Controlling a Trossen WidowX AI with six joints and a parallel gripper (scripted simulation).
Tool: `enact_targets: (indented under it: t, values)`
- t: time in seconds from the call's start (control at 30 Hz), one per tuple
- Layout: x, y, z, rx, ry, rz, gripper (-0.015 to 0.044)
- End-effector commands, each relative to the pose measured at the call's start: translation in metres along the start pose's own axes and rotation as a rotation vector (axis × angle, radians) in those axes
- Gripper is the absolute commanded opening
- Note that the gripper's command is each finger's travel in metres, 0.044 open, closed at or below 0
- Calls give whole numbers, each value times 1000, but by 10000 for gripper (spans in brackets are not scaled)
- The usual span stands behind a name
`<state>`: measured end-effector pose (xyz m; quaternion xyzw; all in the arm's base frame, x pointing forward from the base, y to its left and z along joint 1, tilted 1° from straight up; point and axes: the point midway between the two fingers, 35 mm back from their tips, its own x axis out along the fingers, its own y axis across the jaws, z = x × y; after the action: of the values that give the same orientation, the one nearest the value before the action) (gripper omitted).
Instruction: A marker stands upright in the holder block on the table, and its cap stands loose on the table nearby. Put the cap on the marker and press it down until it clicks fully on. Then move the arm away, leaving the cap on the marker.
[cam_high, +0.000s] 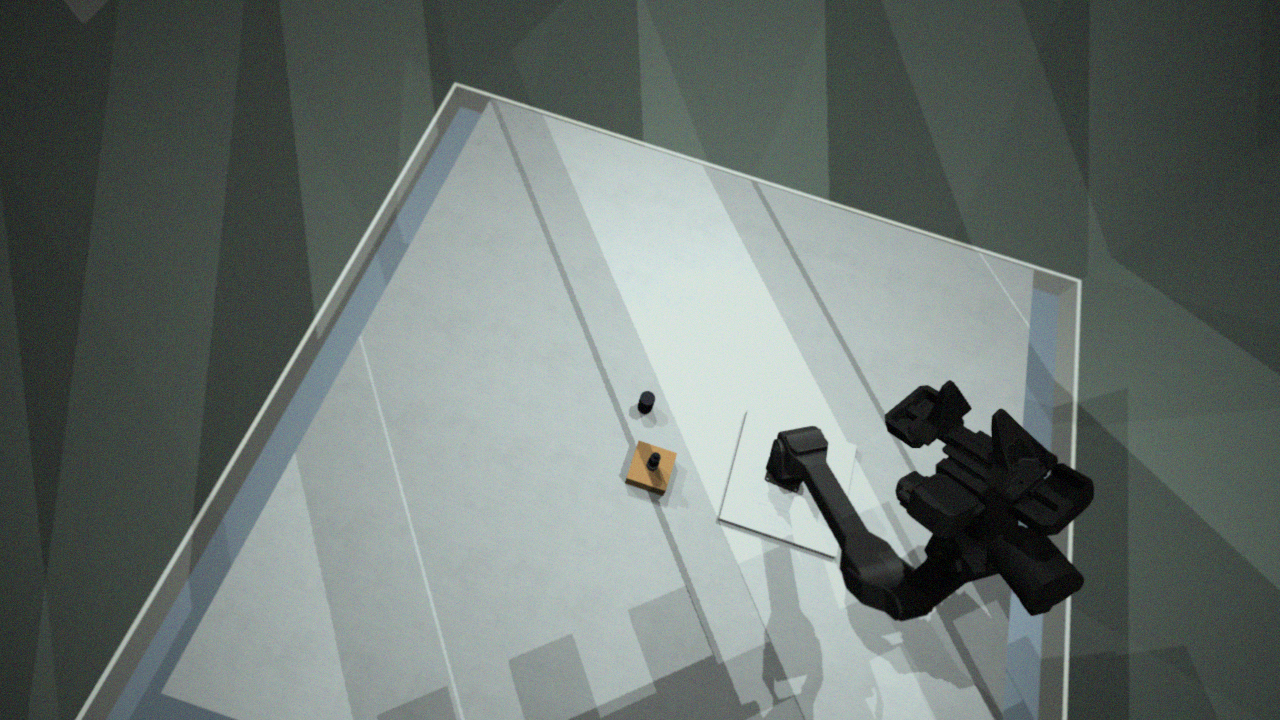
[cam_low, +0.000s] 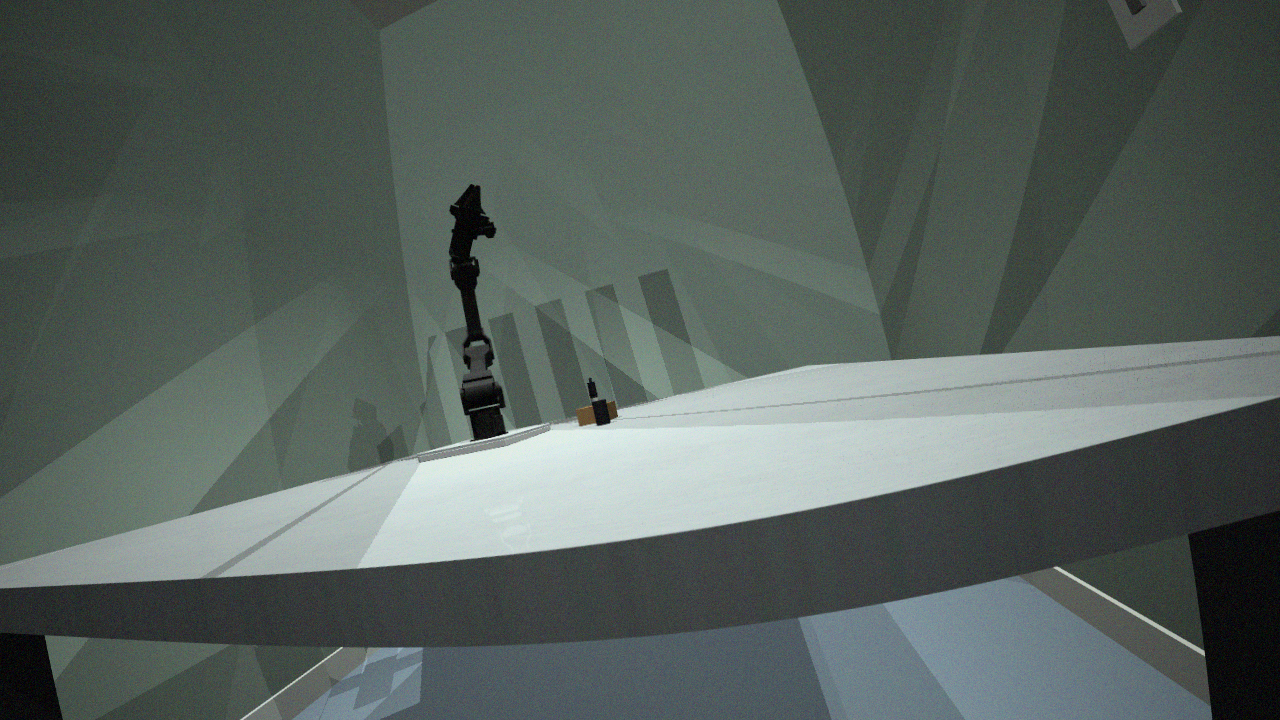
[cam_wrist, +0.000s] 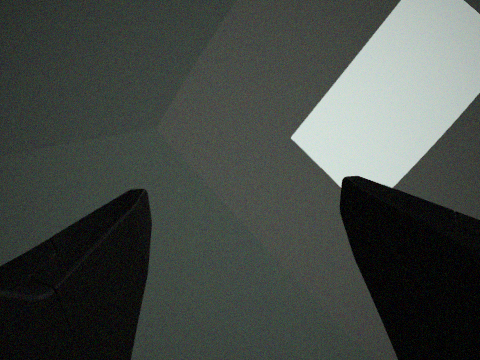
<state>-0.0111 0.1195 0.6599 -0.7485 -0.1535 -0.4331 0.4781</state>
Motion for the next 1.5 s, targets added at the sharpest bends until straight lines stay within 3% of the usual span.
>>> enact_targets:
  t: [0.0, 0.47, 0.67, 0.97, 1.23, 1.47]
  values:
    - [17, 36, -22, 224, 27, 94, 245]
    - [59, 223, -71, 969, 263, 557, 245]
    - [58, 283, -66, 1156, 365, 712, 245]
    - [35, 396, -26, 1487, 659, 1049, 245]
    - [-24, 490, 31, 1620, 1124, 1378, 245]
    - [-93, 545, 77, 1579, 1740, 1491, 245]
